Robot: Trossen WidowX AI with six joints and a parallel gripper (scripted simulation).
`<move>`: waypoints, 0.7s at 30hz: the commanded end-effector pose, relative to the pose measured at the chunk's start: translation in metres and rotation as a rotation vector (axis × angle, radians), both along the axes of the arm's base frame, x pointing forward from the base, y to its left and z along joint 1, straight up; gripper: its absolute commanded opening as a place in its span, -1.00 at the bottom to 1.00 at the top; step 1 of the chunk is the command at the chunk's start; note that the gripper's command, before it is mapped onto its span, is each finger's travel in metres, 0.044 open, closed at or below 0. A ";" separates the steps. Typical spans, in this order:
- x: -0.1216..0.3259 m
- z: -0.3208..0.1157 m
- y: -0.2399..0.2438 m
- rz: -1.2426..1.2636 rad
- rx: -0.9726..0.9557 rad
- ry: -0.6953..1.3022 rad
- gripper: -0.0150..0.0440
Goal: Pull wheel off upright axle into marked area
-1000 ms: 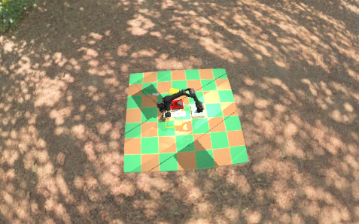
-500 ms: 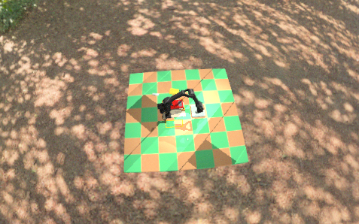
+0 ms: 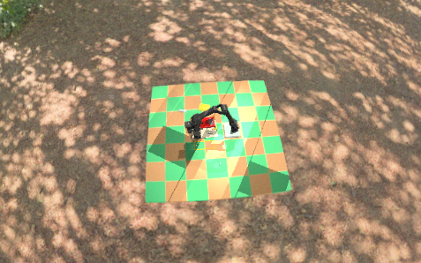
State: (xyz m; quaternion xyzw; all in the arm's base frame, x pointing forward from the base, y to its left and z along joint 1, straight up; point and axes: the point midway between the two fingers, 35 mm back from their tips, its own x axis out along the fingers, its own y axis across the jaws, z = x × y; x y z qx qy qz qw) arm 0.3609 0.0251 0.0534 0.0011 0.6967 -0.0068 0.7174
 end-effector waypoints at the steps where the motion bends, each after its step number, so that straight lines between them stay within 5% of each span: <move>1: 0.000 0.002 0.000 0.000 0.001 0.001 -0.49; 21: 0.000 0.008 0.000 -0.001 0.002 0.001 -0.49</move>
